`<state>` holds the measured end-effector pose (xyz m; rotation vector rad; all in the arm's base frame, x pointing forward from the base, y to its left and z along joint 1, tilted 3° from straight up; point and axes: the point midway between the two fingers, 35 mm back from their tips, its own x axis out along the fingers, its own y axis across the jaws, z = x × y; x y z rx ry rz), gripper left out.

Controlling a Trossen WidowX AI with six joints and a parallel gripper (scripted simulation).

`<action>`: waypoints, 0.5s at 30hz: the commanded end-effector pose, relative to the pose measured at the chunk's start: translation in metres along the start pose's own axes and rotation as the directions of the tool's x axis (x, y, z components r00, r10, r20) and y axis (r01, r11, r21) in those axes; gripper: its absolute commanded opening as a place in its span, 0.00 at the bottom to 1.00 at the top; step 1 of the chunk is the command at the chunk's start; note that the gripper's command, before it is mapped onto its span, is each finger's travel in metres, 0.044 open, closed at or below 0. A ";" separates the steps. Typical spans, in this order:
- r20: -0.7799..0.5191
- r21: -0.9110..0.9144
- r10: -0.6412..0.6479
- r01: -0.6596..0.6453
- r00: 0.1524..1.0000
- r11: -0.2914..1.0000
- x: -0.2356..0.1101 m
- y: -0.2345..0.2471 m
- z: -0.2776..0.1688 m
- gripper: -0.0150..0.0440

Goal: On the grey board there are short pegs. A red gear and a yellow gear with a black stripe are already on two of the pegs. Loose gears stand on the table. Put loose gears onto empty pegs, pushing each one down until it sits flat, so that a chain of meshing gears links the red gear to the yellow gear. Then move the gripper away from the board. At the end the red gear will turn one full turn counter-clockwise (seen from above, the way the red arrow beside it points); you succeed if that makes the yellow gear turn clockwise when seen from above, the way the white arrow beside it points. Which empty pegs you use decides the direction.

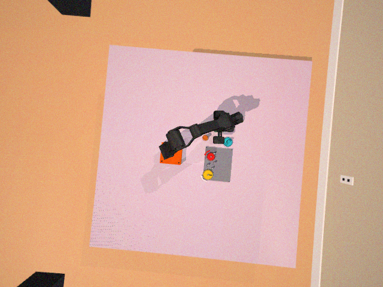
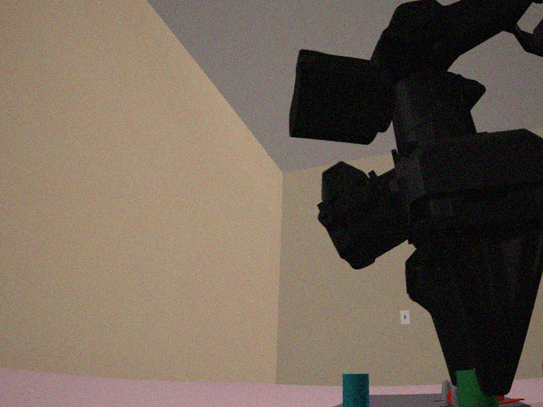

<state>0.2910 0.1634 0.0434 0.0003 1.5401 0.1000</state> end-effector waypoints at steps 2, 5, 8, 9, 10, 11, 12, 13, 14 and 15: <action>-0.004 0.004 0.004 -0.004 1.000 1.000 0.002 0.001 -0.001 0.96; -0.004 0.004 0.004 -0.004 1.000 1.000 0.002 0.001 -0.001 0.82; -0.004 0.004 0.004 -0.004 1.000 1.000 0.002 0.001 -0.001 0.69; -0.004 0.004 0.004 -0.004 1.000 1.000 0.002 0.001 -0.001 0.64; -0.004 0.004 0.004 -0.004 1.000 1.000 0.002 0.001 -0.001 0.60; -0.004 0.004 0.004 -0.004 1.000 1.000 0.002 0.001 -0.001 0.56; -0.004 0.004 0.004 -0.004 1.000 1.000 0.002 0.001 -0.001 0.51; -0.004 0.004 0.004 -0.004 1.000 1.000 0.002 0.001 -0.001 0.47; -0.004 0.004 0.004 -0.004 1.000 1.000 0.002 0.001 -0.001 0.42; -0.004 0.004 0.004 -0.004 1.000 1.000 0.002 0.001 -0.001 0.38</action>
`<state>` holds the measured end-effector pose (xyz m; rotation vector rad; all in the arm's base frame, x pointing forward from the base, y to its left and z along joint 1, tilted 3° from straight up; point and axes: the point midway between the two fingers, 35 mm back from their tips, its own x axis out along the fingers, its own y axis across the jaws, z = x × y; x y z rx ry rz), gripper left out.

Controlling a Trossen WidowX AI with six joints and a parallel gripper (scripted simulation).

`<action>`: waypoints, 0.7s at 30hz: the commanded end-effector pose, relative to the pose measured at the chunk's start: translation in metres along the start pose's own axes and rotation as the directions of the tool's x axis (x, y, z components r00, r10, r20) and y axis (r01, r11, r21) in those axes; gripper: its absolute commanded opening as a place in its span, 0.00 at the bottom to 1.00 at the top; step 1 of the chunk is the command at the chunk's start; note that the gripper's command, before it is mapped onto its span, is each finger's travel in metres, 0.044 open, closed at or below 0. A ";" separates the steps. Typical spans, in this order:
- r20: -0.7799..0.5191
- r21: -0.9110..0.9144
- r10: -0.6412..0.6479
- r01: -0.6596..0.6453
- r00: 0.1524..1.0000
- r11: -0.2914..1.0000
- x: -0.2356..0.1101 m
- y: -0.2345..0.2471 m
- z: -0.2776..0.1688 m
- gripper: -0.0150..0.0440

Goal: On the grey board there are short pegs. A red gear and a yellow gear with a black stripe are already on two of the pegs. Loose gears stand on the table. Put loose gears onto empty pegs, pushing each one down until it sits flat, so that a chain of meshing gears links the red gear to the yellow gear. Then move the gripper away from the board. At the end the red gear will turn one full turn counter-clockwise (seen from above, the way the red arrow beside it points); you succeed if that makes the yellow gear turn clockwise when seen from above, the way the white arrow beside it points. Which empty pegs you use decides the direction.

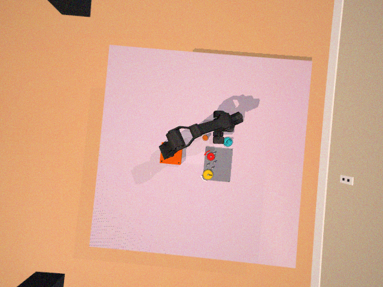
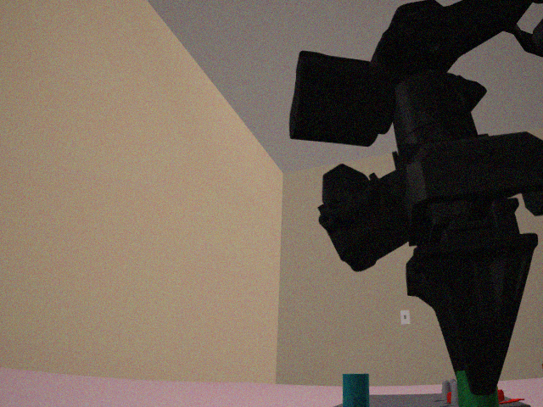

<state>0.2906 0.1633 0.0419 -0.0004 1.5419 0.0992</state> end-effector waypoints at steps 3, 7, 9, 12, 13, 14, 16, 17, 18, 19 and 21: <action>-0.002 0.003 0.005 -0.005 1.000 1.000 0.000 0.001 0.000 0.31; -0.002 0.003 0.005 -0.005 1.000 1.000 0.000 0.001 0.000 0.26; -0.002 0.003 0.005 -0.005 1.000 1.000 0.000 0.001 0.000 0.25; -0.002 0.003 0.005 -0.005 1.000 1.000 -0.005 0.001 0.001 0.25; -0.002 0.003 0.005 -0.005 1.000 1.000 -0.007 0.001 0.002 0.25; -0.002 0.003 0.005 -0.005 1.000 1.000 -0.009 0.002 0.002 0.25; -0.002 0.003 0.005 -0.005 1.000 1.000 -0.013 0.002 0.004 0.25; -0.002 0.003 0.005 -0.005 1.000 1.000 -0.015 0.002 0.004 0.25; -0.002 0.003 0.005 -0.005 1.000 1.000 -0.017 0.002 0.005 0.25; -0.002 0.003 0.005 -0.005 1.000 1.000 -0.019 0.002 0.005 0.25; -0.002 0.003 0.005 -0.005 1.000 1.000 -0.023 0.003 0.006 0.25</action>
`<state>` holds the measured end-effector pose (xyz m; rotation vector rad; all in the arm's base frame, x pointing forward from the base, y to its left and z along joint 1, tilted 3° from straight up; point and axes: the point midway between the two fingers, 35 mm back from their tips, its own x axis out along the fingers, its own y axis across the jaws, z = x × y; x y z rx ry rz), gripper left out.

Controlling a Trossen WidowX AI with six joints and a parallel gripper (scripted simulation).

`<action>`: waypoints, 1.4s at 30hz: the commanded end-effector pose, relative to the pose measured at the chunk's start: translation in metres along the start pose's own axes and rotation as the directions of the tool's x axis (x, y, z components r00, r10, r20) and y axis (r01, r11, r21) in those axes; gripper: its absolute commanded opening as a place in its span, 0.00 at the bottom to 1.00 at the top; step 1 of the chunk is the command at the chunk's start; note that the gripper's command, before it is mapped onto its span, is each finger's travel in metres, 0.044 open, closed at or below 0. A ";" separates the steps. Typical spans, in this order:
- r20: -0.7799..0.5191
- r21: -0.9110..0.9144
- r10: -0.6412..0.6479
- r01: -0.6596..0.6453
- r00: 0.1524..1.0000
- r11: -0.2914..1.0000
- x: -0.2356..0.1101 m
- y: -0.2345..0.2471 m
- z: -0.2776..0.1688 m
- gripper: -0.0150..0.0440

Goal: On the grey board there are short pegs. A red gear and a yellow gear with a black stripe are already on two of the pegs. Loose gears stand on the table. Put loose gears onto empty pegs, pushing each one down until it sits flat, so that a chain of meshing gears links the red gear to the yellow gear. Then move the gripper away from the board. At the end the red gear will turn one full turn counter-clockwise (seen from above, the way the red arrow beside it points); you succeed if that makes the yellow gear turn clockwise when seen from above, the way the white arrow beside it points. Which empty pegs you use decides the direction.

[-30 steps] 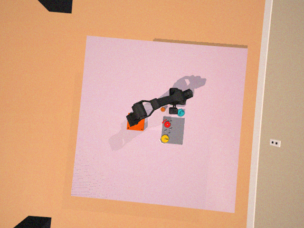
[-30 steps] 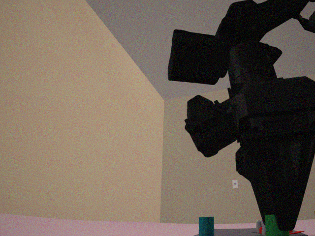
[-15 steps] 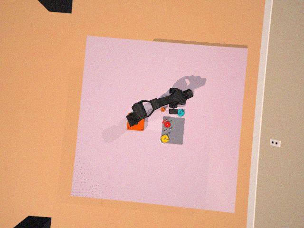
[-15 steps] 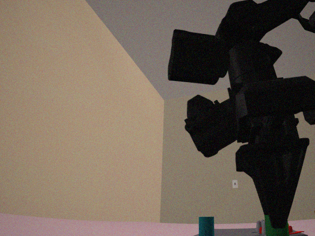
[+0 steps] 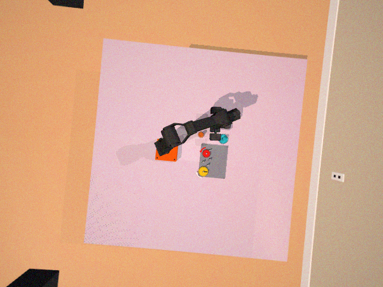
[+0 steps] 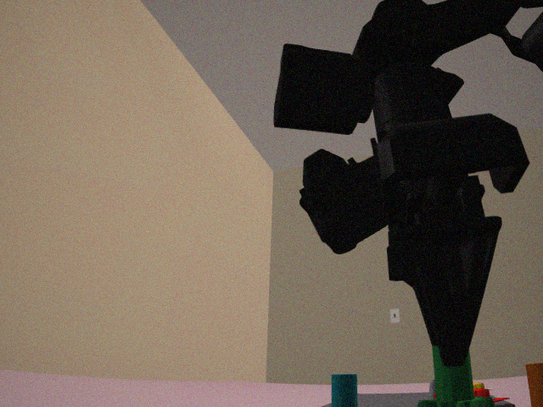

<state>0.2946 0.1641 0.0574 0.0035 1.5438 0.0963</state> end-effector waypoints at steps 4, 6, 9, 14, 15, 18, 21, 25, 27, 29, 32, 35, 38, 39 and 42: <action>0.001 -0.002 0.004 -0.004 1.000 1.000 -0.016 0.002 0.004 0.25; 0.002 -0.002 0.004 -0.004 1.000 1.000 -0.021 0.002 0.005 0.25; 0.004 -0.004 0.003 -0.003 1.000 1.000 -0.028 0.002 0.006 0.25; 0.005 -0.005 0.003 -0.003 1.000 1.000 -0.039 0.002 0.007 0.25; 0.005 -0.004 0.003 -0.003 1.000 1.000 -0.041 0.002 0.008 0.25; 0.005 -0.004 0.003 -0.003 1.000 1.000 -0.047 0.002 0.008 0.25; 0.005 -0.004 0.003 -0.003 1.000 1.000 -0.054 0.002 0.009 0.25; 0.004 -0.004 0.003 -0.003 1.000 1.000 -0.062 0.002 0.009 0.25; 0.004 -0.003 0.003 -0.003 1.000 1.000 -0.067 0.001 0.009 0.25; 0.004 -0.003 0.003 -0.003 1.000 1.000 -0.071 0.001 0.009 0.25; 0.003 -0.003 0.003 -0.003 1.000 1.000 -0.078 0.001 0.009 0.25; 0.003 -0.003 0.003 -0.003 1.000 1.000 -0.084 0.001 0.009 0.25; 0.003 -0.003 0.003 -0.003 1.000 1.000 -0.091 0.000 0.008 0.25; 0.003 -0.002 0.003 -0.003 1.000 1.000 -0.093 0.000 0.008 0.25; 0.002 -0.002 0.003 -0.003 1.000 1.000 -0.099 0.000 0.008 0.25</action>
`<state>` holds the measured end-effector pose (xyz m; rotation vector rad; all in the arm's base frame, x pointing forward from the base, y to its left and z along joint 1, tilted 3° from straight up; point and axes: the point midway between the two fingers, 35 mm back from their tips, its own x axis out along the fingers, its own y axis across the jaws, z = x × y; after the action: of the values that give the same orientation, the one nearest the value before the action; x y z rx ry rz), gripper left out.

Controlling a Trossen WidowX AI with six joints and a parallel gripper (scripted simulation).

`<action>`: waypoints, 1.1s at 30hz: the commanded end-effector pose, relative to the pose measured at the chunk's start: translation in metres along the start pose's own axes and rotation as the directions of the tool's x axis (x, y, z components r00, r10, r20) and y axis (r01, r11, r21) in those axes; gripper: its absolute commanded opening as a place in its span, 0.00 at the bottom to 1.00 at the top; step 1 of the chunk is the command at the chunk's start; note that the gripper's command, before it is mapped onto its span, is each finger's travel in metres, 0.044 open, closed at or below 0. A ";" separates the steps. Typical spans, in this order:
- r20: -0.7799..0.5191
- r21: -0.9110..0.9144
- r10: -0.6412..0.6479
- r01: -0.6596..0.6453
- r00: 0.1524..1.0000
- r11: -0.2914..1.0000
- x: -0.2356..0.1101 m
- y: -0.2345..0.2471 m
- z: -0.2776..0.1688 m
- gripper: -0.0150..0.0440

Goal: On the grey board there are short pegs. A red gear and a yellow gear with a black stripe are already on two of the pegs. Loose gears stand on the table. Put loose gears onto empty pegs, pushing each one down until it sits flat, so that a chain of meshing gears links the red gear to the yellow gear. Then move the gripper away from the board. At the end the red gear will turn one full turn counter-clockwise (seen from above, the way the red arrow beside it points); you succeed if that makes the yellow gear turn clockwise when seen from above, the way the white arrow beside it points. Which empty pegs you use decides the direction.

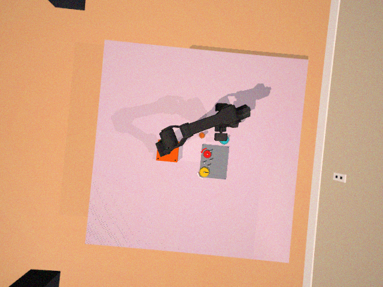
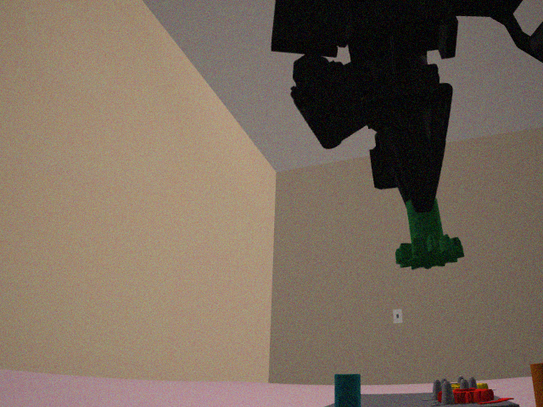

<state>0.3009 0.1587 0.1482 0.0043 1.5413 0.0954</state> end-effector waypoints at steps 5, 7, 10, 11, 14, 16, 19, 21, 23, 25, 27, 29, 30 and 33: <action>-0.001 -0.003 0.004 -0.004 1.000 1.000 -0.019 -0.001 -0.002 0.25; -0.001 -0.003 0.004 -0.004 1.000 1.000 -0.024 -0.001 -0.003 0.25; -0.002 -0.002 0.004 -0.004 1.000 1.000 -0.030 -0.002 -0.004 0.25; -0.002 -0.002 0.004 -0.004 1.000 1.000 -0.033 -0.002 -0.004 0.25; -0.002 -0.002 0.004 -0.004 1.000 1.000 -0.038 -0.003 -0.005 0.25; -0.002 -0.002 0.003 -0.003 1.000 1.000 -0.038 -0.003 -0.005 0.25; -0.002 -0.002 0.003 -0.003 1.000 1.000 -0.035 -0.009 -0.003 0.25; -0.002 -0.002 0.002 -0.002 1.000 1.000 -0.033 -0.014 -0.002 0.25; -0.002 -0.002 0.001 -0.001 1.000 1.000 -0.031 -0.019 0.000 0.25; -0.001 -0.002 0.001 -0.001 1.000 1.000 -0.029 -0.023 0.001 0.25; -0.001 -0.002 0.000 0.000 1.000 1.000 -0.028 -0.028 0.003 0.25; -0.001 -0.002 -0.001 0.001 1.000 1.000 -0.026 -0.033 0.004 0.25; -0.001 -0.002 -0.001 0.001 1.000 1.000 -0.025 -0.036 0.004 0.25; -0.001 -0.002 -0.002 0.002 1.000 1.000 -0.022 -0.043 0.006 0.25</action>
<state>0.3068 0.1225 0.1716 0.0006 1.5404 0.0903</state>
